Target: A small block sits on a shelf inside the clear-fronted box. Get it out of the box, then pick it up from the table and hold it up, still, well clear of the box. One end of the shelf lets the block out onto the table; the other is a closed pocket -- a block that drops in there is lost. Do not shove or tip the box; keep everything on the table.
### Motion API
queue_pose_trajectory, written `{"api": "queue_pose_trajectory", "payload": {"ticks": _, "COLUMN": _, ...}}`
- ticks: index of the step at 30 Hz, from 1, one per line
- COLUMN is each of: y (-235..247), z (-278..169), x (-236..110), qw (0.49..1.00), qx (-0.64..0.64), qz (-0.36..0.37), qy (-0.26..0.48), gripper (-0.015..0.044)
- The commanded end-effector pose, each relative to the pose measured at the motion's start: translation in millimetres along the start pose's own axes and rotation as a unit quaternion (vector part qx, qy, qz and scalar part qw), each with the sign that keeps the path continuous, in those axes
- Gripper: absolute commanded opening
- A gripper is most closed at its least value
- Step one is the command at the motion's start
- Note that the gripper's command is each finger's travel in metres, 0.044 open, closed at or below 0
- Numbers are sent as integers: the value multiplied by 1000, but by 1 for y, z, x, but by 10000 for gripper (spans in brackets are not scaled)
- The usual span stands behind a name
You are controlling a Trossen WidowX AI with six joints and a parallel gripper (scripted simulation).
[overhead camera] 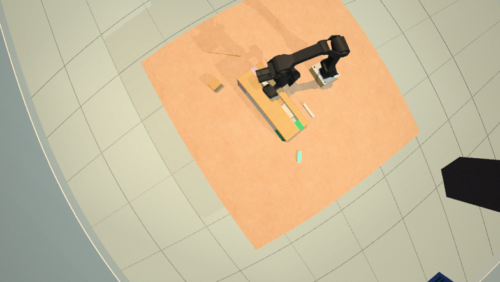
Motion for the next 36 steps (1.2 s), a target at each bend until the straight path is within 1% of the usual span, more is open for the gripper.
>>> {"api": "queue_pose_trajectory", "payload": {"ticks": 1, "y": -2, "z": 4, "x": 9, "qw": 1000, "qx": -1, "qz": -6, "qy": 0, "gripper": 400}}
{"api": "queue_pose_trajectory", "payload": {"ticks": 14, "y": -6, "z": 13, "x": 27, "qw": 1000, "qx": -1, "qz": -6, "qy": 0, "gripper": 400}}
{"api": "queue_pose_trajectory", "payload": {"ticks": 15, "y": -3, "z": 10, "x": 20, "qw": 1000, "qx": 0, "qz": 0, "qy": 0, "gripper": 400}}
{"api": "queue_pose_trajectory", "payload": {"ticks": 18, "y": -3, "z": 10, "x": 21, "qw": 1000, "qx": 0, "qz": 0, "qy": 0, "gripper": 400}}
{"api": "queue_pose_trajectory", "payload": {"ticks": 36, "y": 3, "z": -30, "x": 36, "qw": 1000, "qx": 0, "qz": -1, "qy": 2, "gripper": 400}}
Point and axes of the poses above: the point midway between the two fingers, 35 mm back from their tips, its own x axis out along the fingers, its own y axis across the jaws, z = x × y, the point moved 10 cm from there along -x, back along the fingers, and after that the axes turned 9 degrees about -x, right-handed, at the moved point
